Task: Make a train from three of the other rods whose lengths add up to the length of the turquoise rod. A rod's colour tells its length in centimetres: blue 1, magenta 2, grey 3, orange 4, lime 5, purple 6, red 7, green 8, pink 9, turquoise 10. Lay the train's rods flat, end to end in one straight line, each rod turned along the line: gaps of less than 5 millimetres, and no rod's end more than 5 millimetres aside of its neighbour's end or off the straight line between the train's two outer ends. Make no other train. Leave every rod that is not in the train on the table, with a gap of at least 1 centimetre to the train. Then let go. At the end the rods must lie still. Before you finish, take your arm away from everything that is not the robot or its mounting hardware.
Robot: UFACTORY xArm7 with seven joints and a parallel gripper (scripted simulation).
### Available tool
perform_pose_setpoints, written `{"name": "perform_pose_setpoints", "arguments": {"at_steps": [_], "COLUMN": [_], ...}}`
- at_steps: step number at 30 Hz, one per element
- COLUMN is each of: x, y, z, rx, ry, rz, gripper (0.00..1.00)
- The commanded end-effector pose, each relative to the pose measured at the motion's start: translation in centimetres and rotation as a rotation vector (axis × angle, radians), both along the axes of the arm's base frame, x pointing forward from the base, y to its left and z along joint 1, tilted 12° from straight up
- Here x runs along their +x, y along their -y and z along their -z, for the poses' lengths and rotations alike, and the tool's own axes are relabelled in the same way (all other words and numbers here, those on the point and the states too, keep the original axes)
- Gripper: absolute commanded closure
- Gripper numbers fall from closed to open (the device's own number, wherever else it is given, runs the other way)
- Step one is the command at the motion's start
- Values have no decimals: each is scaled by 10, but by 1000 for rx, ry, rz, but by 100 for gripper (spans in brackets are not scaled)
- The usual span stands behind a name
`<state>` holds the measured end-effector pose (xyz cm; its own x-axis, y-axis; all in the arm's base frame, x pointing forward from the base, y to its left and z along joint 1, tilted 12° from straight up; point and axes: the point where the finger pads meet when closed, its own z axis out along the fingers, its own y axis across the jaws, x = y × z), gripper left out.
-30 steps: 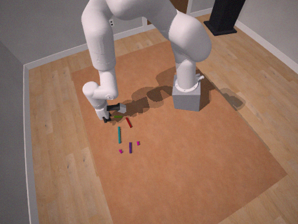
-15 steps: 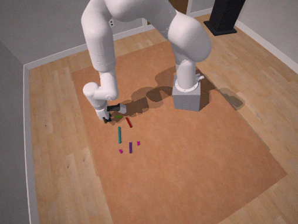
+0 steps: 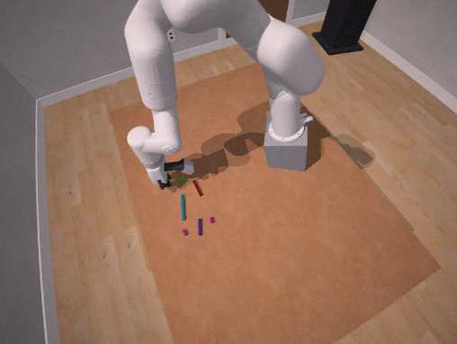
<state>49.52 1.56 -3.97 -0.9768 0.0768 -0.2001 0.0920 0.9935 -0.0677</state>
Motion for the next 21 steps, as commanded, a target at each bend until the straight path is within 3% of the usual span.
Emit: {"name": "perform_pose_setpoints", "arguments": {"at_steps": [1,14,15,21], "x": [1,1,1,1], "y": [0,0,0,0], "z": [-1,-1,-1,-1], "rx": [1,1,1,1], "ry": [4,4,4,4], "rz": [0,0,0,0], "gripper": [76,76,96,96]}}
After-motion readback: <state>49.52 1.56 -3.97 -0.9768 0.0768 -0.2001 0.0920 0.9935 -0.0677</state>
